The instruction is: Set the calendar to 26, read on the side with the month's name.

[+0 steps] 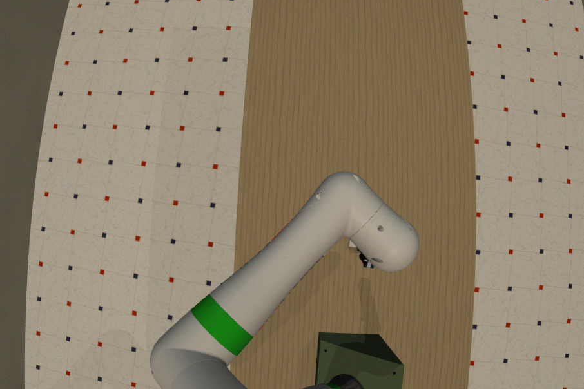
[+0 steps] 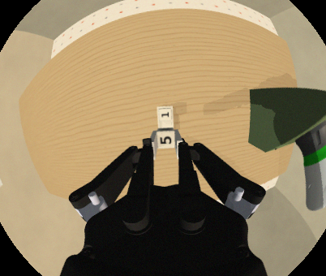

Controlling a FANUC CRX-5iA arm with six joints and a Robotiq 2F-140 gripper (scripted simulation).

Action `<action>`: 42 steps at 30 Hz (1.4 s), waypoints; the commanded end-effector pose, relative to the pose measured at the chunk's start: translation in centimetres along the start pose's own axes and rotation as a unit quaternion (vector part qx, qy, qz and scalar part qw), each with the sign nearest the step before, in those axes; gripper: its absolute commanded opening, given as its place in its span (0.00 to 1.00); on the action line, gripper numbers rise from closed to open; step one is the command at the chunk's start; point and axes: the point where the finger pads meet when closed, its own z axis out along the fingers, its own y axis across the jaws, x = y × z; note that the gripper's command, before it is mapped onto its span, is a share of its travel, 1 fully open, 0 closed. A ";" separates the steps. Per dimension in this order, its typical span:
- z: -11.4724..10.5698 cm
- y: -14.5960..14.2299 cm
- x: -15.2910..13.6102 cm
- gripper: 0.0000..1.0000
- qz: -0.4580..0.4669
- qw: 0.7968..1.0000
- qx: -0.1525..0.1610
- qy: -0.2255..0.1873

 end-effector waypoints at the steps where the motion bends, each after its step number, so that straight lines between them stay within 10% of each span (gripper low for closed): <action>1: 0.0 0.0 0.0 0.17 0.000 1.000 0.000 0.000; 21: 0.0 0.0 0.0 0.17 -0.225 0.974 0.000 0.000; 32: 0.0 0.0 0.0 0.17 -0.377 0.926 0.000 0.000; 42: 0.0 0.0 0.0 0.17 -0.546 0.838 0.000 0.000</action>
